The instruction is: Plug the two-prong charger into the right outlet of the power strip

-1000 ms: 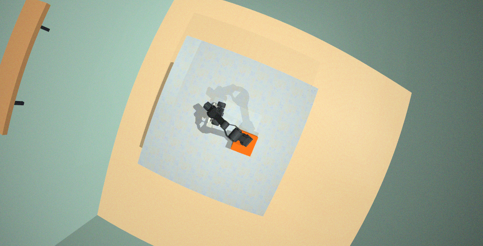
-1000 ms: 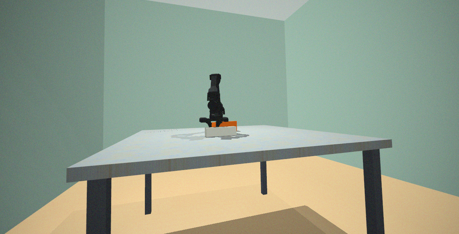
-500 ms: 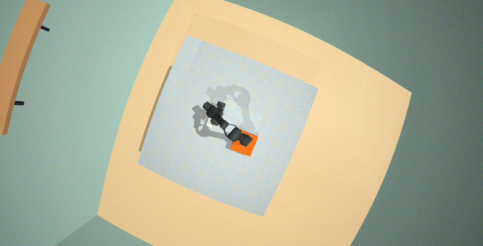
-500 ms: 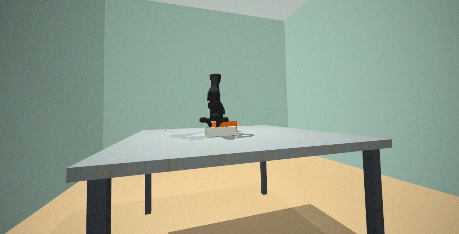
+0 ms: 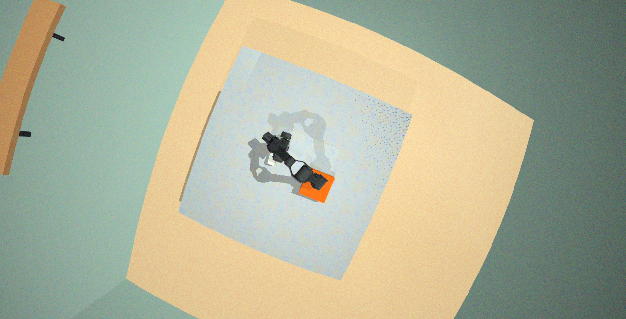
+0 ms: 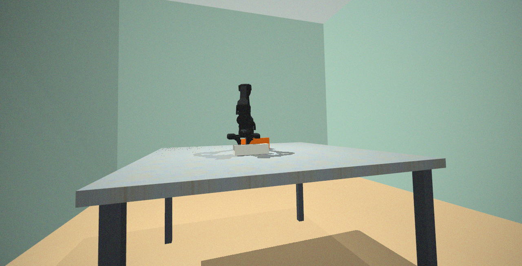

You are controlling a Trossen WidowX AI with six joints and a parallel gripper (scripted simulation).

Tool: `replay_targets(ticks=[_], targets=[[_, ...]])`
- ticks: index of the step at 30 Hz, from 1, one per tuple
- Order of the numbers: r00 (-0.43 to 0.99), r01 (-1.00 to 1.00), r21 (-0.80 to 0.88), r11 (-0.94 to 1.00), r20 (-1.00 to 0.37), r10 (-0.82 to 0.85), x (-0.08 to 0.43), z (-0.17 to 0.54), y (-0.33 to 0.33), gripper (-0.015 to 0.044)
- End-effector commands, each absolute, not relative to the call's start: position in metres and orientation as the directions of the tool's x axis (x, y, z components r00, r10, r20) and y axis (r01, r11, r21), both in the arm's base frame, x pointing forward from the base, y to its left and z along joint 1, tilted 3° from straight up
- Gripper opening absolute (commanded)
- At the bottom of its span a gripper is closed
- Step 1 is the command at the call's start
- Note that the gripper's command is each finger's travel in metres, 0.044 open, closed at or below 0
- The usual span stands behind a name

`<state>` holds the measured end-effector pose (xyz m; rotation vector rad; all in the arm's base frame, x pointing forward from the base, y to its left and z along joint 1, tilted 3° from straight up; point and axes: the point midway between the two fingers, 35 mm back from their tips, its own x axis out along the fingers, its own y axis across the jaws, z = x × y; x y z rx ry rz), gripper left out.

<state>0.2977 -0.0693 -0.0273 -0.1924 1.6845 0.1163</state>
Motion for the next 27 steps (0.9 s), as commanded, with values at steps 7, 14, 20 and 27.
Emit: replay_targets(ticks=[7,14,20,27], targets=[[-0.081,-0.197,-0.036,0.98,-0.995,-0.053,0.3078,-0.0284,-0.0666,0.0],[-0.082,-0.197,-0.036,0.98,-0.995,-0.053,0.3069,-0.0285,-0.0668,0.0],[-0.082,-0.197,-0.036,0.98,-0.995,-0.053,0.3061,-0.0285,-0.067,0.0],[-0.082,-0.197,-0.036,0.98,-0.995,-0.053,0.3052,-0.0283,-0.0671,0.0]])
